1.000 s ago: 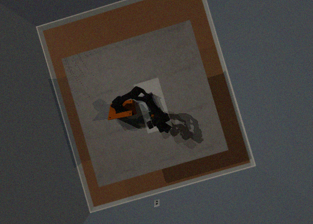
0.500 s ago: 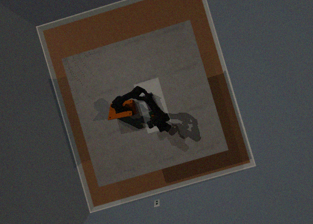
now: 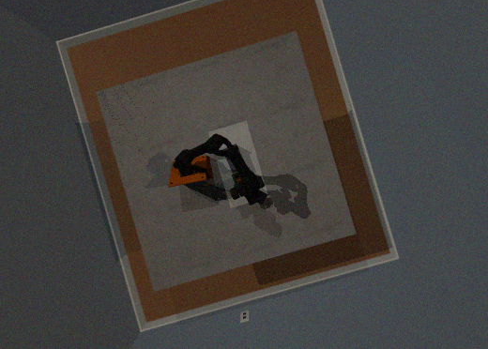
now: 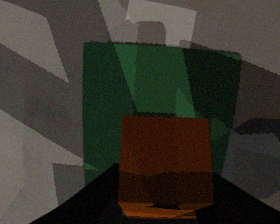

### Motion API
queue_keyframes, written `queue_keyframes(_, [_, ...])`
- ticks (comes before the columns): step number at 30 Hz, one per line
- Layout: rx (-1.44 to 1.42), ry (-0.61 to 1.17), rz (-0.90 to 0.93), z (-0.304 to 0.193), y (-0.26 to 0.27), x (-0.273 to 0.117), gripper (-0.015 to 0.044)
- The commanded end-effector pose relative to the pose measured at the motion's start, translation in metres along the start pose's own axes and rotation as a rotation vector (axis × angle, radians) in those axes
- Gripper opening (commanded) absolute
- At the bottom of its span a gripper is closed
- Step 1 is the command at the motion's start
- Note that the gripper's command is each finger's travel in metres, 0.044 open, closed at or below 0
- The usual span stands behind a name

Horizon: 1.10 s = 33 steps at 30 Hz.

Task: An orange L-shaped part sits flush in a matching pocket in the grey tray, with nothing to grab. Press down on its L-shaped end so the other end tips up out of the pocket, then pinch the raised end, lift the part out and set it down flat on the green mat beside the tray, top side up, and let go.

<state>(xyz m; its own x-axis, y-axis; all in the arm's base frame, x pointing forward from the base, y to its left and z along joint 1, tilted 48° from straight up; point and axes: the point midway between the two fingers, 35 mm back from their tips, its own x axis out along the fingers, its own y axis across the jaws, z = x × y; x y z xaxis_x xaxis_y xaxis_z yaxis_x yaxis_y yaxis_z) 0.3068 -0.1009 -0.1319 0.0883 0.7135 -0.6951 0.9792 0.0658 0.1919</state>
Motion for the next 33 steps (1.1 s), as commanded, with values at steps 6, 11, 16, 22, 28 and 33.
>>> queue_keyframes(6, [0.016,0.021,-0.008,-0.0026,-0.0058,0.0192,0.0])
queue_keyframes(11, [0.016,0.021,-0.008,-0.0026,-0.0058,0.0196,0.0])
queue_keyframes(16, [0.016,0.021,-0.008,-0.0026,-0.0058,0.0199,0.0])
queue_keyframes(22, [0.016,0.021,-0.008,-0.0027,-0.0058,0.0201,0.0])
queue_keyframes(28, [0.016,0.021,-0.008,-0.0027,-0.0058,0.0201,0.0])
queue_keyframes(33, [0.016,0.021,-0.008,-0.0027,-0.0058,0.0201,0.0])
